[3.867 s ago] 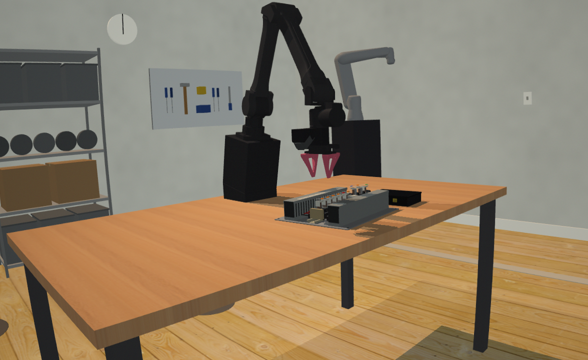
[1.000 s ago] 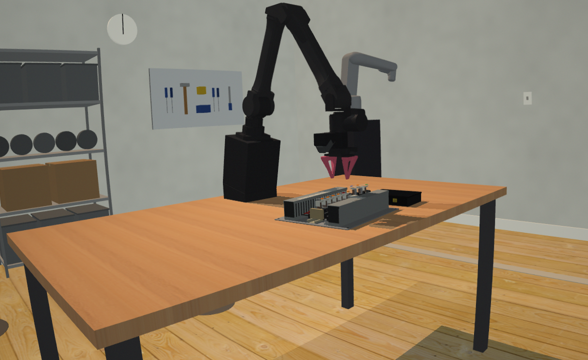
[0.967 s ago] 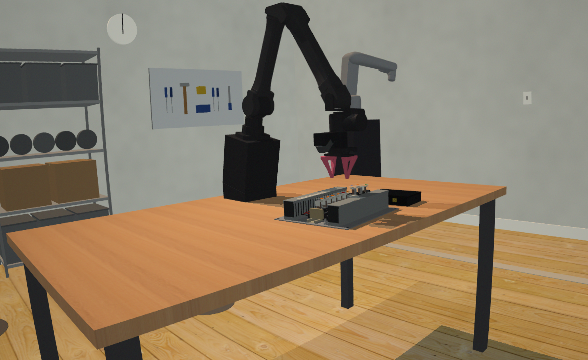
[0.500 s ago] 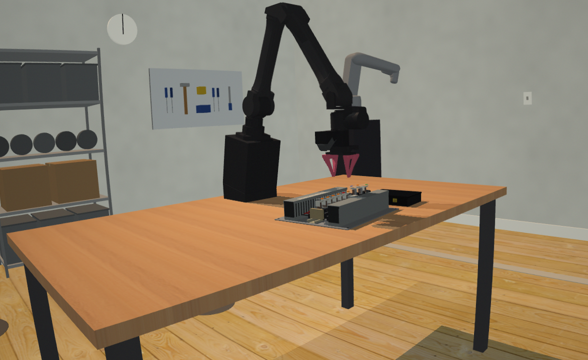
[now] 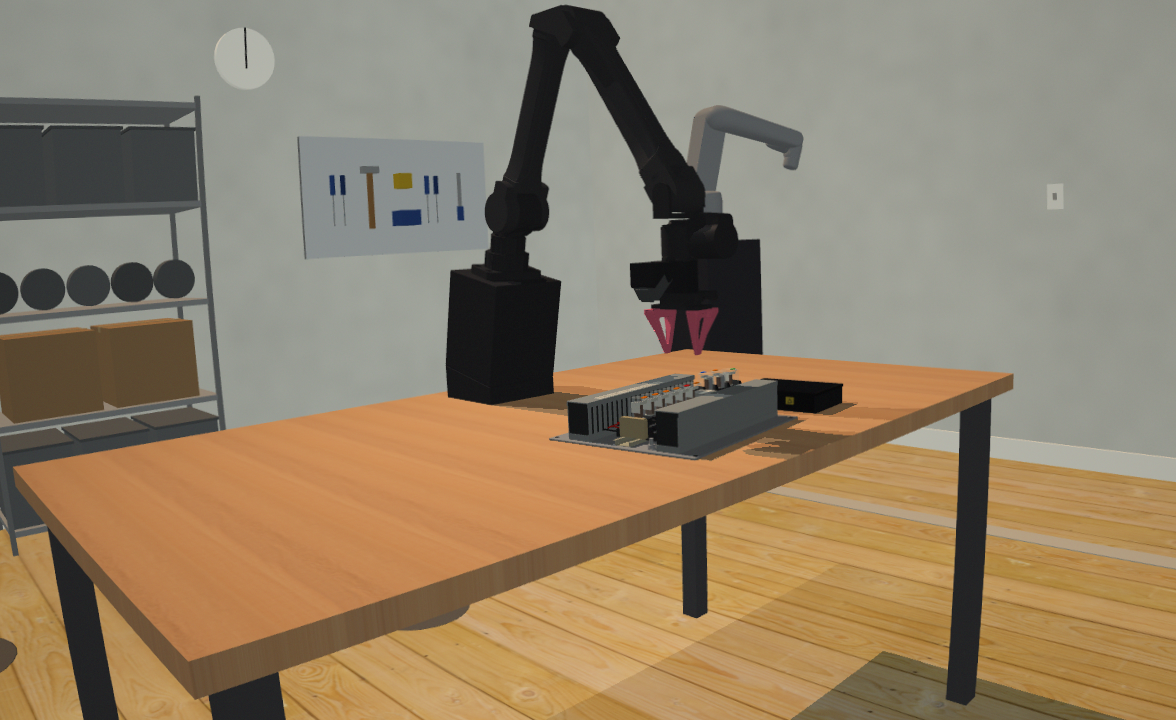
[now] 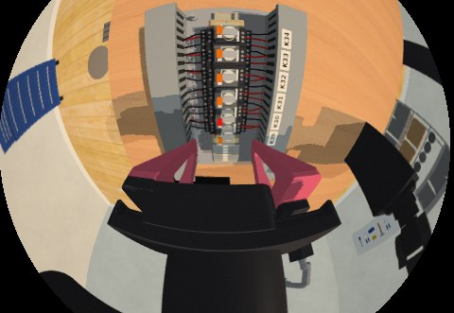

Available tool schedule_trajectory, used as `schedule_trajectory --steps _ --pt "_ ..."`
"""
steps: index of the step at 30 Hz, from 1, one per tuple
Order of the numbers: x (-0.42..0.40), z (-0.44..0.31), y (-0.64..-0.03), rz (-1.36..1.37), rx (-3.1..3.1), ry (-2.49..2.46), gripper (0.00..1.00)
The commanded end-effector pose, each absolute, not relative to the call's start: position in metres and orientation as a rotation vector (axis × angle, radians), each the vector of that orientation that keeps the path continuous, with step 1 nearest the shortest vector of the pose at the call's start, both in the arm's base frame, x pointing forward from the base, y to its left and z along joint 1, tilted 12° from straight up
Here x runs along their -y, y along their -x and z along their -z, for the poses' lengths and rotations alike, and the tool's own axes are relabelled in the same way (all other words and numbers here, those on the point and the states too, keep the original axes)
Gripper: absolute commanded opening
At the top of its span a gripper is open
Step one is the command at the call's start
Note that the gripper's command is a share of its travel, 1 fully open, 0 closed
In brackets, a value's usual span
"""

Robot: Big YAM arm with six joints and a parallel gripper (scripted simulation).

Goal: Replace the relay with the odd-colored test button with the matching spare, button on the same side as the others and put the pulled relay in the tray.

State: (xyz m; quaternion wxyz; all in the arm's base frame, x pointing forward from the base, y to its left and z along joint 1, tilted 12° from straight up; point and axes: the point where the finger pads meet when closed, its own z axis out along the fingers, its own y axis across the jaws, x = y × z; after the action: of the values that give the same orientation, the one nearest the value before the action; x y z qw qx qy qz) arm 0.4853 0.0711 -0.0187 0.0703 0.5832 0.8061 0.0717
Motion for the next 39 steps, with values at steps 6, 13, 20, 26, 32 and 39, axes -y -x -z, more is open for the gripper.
schedule_trajectory --steps 6,13,20,26,32,39 --pt "-0.0743 0.0125 -0.4872 -0.225 -2.413 -1.755 0.59" --pt "-0.0745 0.0116 -0.4889 -0.228 -2.411 -1.754 0.59" --pt "-0.0746 0.0127 -0.4883 -0.228 -2.410 -1.753 0.59" --pt "-0.0747 0.0156 -0.4871 -0.231 -2.409 -1.753 0.59" --pt "-0.0752 0.0117 -0.4941 -0.245 -2.399 -1.746 0.59" --pt "-0.0753 0.0103 -0.4961 -0.247 -2.397 -1.745 0.59"
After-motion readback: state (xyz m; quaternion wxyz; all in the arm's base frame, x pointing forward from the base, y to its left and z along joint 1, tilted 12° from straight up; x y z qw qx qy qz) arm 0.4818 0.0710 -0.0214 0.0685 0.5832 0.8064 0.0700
